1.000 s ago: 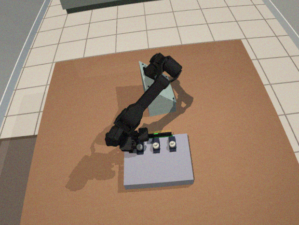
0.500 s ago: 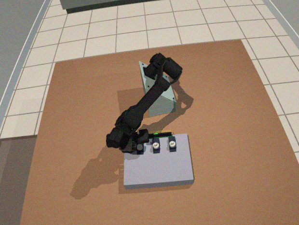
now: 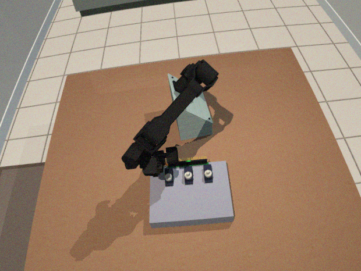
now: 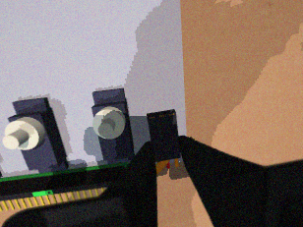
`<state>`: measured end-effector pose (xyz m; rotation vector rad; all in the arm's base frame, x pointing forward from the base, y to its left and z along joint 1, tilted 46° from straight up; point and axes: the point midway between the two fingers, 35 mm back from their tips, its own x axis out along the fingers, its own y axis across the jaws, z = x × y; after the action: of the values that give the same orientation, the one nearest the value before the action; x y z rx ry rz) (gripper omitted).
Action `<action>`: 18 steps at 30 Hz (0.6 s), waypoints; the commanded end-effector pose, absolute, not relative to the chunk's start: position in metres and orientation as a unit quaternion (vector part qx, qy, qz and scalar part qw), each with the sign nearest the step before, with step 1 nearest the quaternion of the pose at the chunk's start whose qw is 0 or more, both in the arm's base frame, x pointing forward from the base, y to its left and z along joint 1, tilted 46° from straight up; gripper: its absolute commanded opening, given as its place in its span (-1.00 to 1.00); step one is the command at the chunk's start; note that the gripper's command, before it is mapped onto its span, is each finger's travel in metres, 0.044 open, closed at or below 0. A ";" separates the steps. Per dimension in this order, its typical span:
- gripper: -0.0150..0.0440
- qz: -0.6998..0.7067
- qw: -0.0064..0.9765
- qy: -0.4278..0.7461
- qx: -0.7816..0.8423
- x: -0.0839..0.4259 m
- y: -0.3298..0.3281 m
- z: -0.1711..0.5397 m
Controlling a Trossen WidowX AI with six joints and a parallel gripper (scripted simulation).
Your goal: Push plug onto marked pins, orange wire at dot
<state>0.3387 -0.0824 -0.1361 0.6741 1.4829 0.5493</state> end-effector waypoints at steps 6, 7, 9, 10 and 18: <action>-0.49 0.244 0.648 0.658 0.296 0.330 -0.074 -0.122; -0.49 0.244 0.648 0.659 0.296 0.328 -0.072 -0.120; -0.49 0.243 0.647 0.659 0.297 0.324 -0.068 -0.114; -0.49 0.242 0.647 0.659 0.297 0.323 -0.066 -0.112; -0.49 0.240 0.645 0.660 0.301 0.305 -0.049 -0.092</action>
<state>0.3136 -0.0586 -0.0983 0.6745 1.4955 0.5435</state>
